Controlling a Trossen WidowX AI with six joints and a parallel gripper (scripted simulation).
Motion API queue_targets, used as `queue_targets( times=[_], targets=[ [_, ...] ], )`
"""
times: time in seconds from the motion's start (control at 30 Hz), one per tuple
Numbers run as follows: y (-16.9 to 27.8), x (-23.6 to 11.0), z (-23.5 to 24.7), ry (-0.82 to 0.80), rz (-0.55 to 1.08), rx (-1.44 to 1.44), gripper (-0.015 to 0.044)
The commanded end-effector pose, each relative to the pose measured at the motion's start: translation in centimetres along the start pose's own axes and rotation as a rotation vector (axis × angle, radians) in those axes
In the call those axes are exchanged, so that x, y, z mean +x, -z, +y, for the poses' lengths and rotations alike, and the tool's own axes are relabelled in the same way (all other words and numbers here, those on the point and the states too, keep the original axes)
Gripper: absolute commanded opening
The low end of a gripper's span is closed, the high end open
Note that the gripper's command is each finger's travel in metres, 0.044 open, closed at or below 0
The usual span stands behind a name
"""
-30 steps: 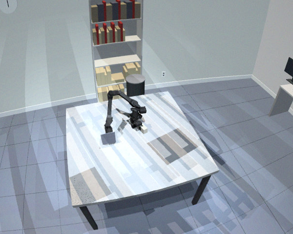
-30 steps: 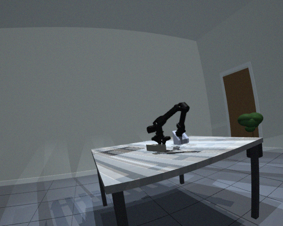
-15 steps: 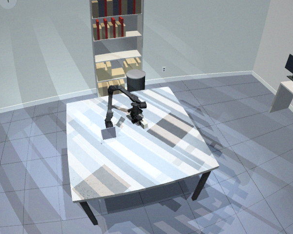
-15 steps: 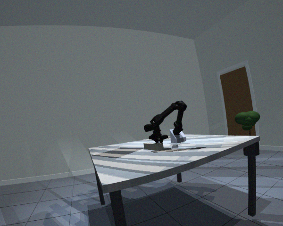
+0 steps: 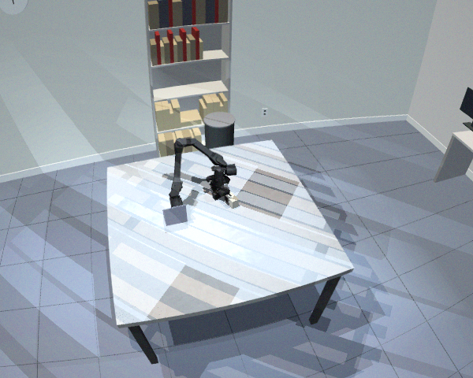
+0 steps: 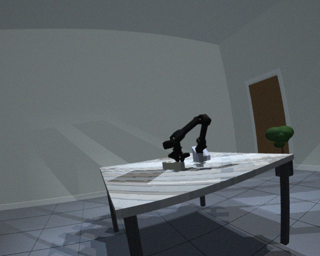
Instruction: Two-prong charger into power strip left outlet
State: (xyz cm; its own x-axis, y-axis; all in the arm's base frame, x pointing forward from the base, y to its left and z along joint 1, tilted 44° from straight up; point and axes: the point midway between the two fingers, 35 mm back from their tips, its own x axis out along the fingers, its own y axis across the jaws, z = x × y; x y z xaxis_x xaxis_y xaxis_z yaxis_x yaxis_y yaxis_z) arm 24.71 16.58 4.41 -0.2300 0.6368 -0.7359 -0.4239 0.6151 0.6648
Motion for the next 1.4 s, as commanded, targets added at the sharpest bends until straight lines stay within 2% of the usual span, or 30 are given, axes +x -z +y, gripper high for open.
queue_targets(
  times=[0.0, 0.23, 0.8, 1.37],
  targets=[
    [-0.04, -0.02, 0.01, 0.0, -0.001, -0.001, 0.0],
    [-0.04, -0.02, 0.01, 0.0, -0.001, -0.001, 0.0],
    [-0.02, -0.02, 0.01, 0.0, -0.001, -0.001, 0.044],
    [0.45, 0.03, -0.01, -0.002, -0.011, -0.007, 0.044]
  ],
)
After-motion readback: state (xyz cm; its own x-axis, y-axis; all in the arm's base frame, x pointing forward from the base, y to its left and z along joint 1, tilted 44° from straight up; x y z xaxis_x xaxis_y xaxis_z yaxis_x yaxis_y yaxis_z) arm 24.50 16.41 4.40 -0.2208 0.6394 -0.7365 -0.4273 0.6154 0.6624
